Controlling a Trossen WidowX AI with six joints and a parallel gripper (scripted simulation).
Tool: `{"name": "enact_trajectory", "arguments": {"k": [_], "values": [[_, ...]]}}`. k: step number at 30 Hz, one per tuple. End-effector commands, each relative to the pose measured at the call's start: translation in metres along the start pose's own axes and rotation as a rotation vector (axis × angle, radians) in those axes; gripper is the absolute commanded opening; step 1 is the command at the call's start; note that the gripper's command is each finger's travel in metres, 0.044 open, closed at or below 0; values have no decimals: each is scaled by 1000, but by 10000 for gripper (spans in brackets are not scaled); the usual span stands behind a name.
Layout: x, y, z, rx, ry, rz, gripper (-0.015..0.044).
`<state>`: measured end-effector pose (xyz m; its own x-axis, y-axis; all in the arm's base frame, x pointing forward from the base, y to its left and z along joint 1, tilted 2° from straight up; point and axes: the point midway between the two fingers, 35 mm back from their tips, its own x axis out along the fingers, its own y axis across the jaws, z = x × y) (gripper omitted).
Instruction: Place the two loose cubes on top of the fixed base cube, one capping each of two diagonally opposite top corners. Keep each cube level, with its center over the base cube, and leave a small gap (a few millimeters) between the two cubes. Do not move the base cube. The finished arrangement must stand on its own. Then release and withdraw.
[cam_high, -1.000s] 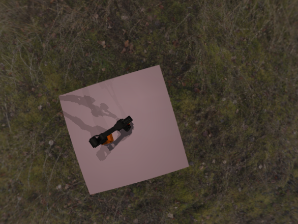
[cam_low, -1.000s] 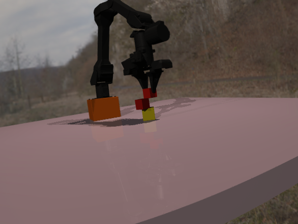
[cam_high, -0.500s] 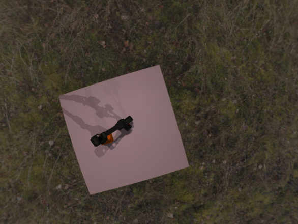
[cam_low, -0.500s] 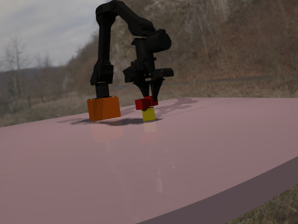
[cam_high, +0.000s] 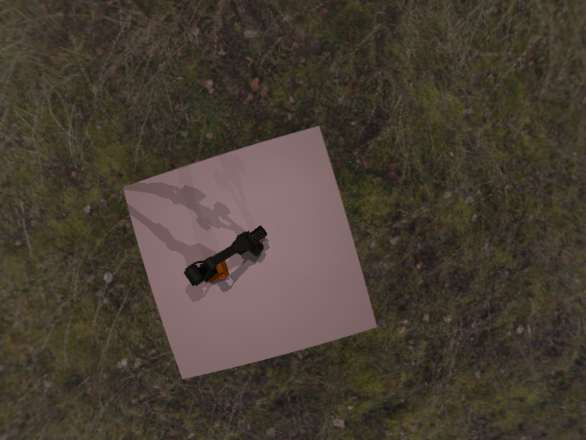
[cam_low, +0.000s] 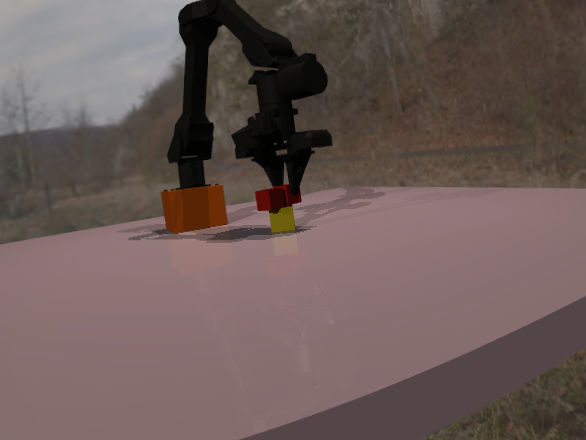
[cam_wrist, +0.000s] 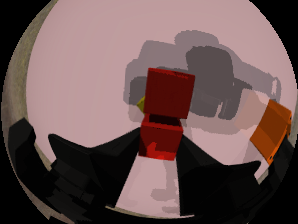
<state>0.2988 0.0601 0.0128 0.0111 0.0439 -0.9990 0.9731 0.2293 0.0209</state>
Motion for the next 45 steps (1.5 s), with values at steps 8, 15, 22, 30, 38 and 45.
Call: {"name": "enact_trajectory", "arguments": {"k": [8, 15, 22, 30, 38, 45], "values": [[0, 0, 1, 6, -5, 2, 205], [-8, 0, 0, 1, 0, 0, 205], [-19, 0, 0, 0, 0, 0, 205], [-34, 0, 0, 0, 0, 0, 205], [-48, 0, 0, 0, 0, 0, 205], [-60, 0, 0, 0, 0, 0, 205]]}}
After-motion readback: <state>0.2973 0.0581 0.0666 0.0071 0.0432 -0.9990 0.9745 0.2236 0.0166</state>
